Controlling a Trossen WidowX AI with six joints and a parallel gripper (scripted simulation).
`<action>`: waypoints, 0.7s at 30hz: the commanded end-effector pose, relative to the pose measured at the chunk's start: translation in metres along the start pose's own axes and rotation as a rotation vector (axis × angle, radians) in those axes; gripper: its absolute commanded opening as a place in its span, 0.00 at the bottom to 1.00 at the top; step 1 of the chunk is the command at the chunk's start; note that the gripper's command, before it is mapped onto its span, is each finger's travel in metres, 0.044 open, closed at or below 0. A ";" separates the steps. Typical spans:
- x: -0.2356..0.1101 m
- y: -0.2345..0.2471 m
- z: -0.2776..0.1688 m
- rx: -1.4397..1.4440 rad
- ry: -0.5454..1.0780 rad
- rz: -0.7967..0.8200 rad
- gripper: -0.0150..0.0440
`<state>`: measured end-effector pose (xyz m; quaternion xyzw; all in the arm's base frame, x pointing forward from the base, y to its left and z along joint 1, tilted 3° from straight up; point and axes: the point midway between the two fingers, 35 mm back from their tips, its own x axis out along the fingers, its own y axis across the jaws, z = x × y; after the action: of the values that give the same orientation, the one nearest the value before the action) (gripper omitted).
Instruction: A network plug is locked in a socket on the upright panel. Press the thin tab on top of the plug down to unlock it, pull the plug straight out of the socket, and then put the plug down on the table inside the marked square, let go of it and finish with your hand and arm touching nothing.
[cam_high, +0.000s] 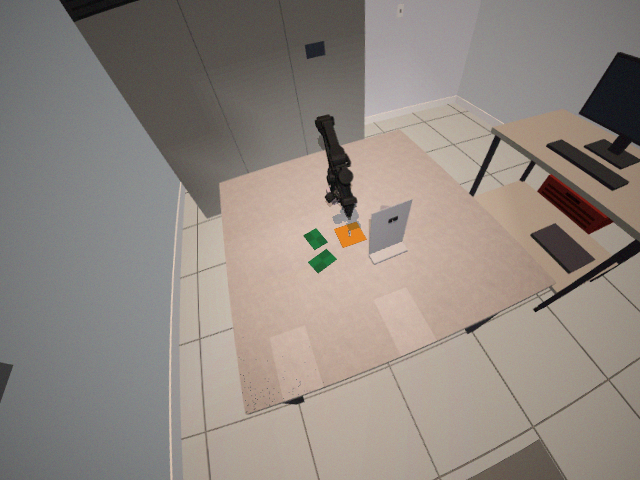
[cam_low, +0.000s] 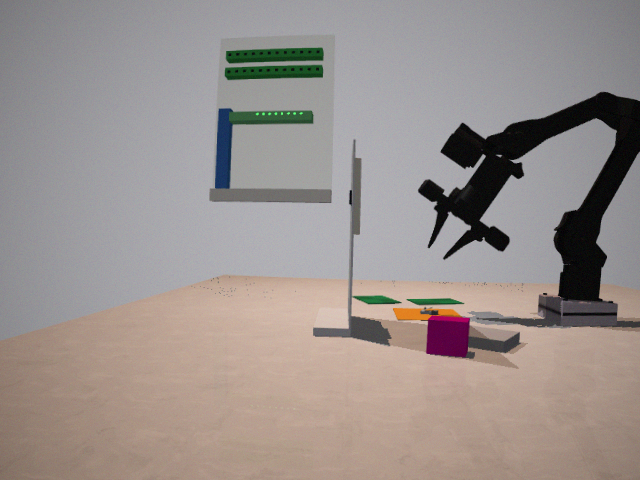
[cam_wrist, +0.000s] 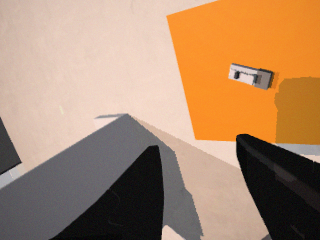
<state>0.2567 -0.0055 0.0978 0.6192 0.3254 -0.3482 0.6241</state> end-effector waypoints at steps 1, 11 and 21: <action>-0.007 0.004 0.000 0.006 -0.003 0.008 0.52; -0.019 0.016 0.000 0.001 -0.001 0.002 0.52; -0.043 0.035 0.000 0.003 -0.001 0.004 0.52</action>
<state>0.2607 -0.0043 0.1439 0.6184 0.3269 -0.3473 0.6246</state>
